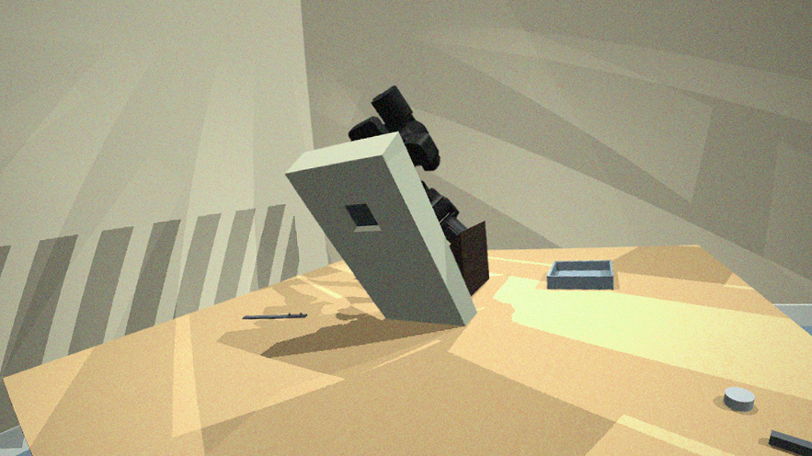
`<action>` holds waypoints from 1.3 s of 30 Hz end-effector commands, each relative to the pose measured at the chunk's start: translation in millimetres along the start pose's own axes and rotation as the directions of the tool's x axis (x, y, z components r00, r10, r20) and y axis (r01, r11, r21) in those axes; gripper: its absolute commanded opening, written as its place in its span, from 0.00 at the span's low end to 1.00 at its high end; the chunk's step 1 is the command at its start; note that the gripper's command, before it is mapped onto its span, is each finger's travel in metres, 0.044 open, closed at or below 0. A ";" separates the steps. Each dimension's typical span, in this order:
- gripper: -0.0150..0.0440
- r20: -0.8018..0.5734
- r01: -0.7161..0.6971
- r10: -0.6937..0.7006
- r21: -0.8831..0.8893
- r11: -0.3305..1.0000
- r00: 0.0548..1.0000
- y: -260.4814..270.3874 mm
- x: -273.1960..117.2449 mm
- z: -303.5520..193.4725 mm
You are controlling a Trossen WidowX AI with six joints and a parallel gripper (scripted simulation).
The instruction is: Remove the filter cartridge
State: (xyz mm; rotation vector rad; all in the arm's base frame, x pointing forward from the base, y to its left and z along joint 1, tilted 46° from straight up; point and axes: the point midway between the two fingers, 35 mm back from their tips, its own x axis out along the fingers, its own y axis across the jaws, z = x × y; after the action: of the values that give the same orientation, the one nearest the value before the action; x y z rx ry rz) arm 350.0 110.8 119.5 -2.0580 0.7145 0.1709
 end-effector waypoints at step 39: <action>0.25 0.001 0.001 -0.001 0.058 0.998 1.000 0.3 6.0 0.5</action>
State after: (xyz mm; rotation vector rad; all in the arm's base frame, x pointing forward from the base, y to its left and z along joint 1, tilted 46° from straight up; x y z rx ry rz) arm 352.4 109.9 117.8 -2.0588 0.7133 0.1656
